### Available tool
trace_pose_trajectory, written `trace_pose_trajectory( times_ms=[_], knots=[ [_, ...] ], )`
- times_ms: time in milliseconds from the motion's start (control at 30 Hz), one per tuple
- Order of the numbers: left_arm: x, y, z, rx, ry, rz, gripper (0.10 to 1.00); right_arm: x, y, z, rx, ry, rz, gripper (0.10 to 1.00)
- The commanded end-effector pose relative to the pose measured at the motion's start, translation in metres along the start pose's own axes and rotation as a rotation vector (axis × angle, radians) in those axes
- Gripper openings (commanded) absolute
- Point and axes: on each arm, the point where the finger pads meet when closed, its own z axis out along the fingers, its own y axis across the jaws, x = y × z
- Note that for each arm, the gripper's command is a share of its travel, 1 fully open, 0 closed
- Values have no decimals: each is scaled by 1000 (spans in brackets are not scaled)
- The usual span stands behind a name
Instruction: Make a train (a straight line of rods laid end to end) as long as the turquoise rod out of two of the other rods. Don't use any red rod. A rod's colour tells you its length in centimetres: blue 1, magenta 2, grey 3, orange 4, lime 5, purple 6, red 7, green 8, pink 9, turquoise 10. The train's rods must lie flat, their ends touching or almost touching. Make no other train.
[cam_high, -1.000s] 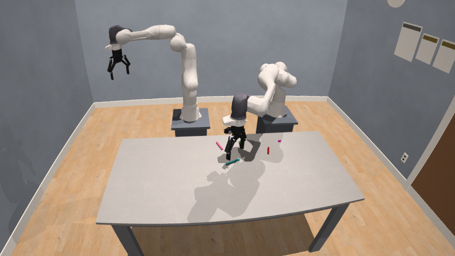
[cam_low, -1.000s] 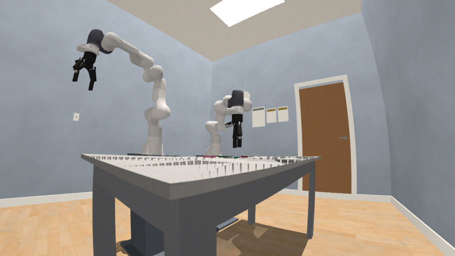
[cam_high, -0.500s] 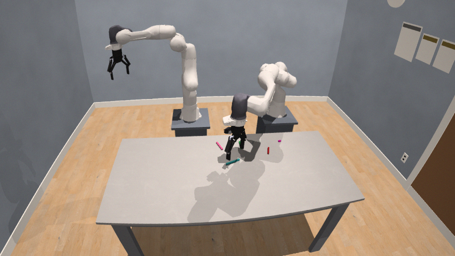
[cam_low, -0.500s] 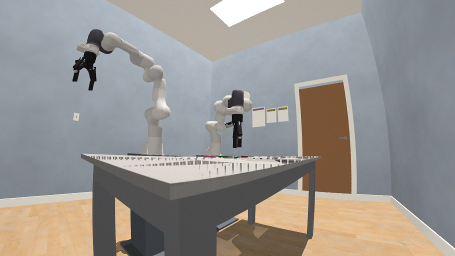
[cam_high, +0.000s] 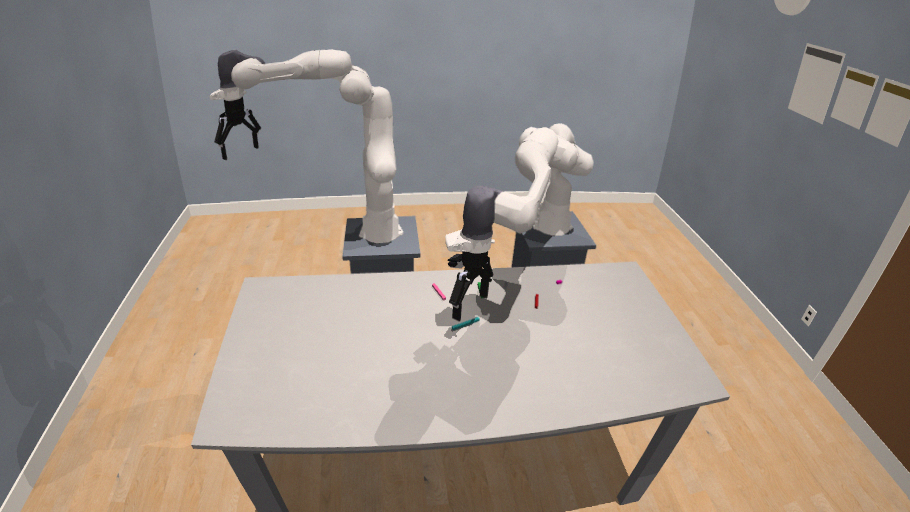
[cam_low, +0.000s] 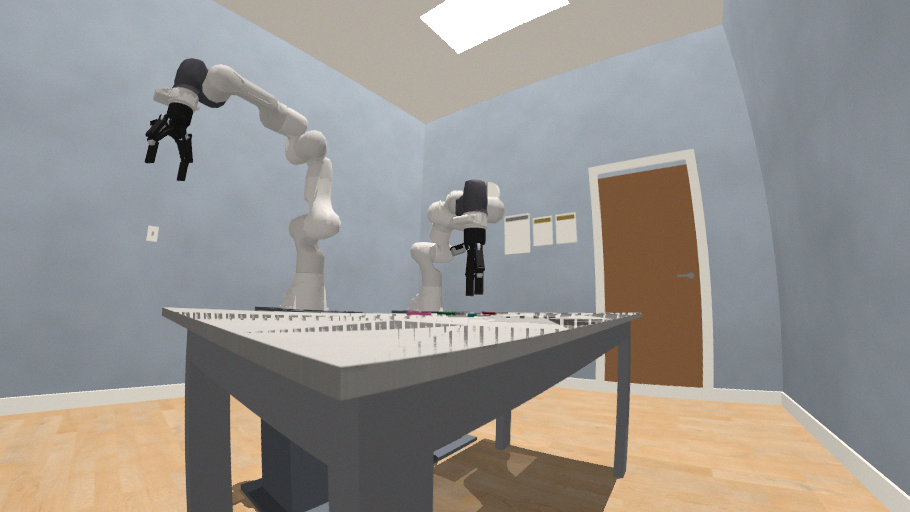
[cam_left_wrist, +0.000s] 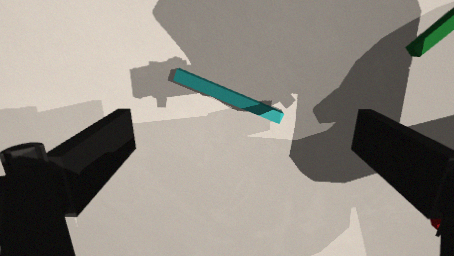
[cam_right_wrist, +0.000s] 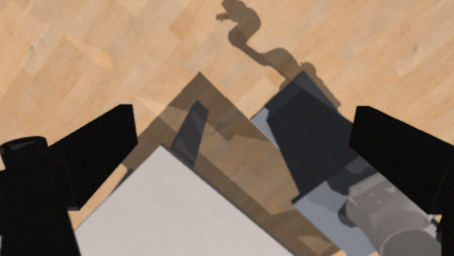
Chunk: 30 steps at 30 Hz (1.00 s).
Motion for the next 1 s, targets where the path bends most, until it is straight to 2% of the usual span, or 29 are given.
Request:
trace_pose_trajectory(
  times_ms=[0, 467, 533, 633, 700, 967],
  knots=[
    [-1, 1, 1, -3, -3, 4, 1000, 2, 1, -1, 1, 5, -5, 1000],
    [-1, 1, 1, -3, -2, 12, 1000, 2, 1, -1, 1, 5, -5, 1000],
    [-1, 3, 0, -3, 3, 56, 1000, 2, 1, -1, 1, 5, -5, 1000],
    [0, 11, -4, -1, 17, 196, 1000, 2, 1, -1, 1, 5, -5, 1000],
    [0, 11, -4, -1, 17, 196, 1000, 2, 1, -1, 1, 5, -5, 1000],
    [3, 19, -8, 4, 31, 352, 1000, 2, 1, -1, 1, 5, -5, 1000]
  ],
)
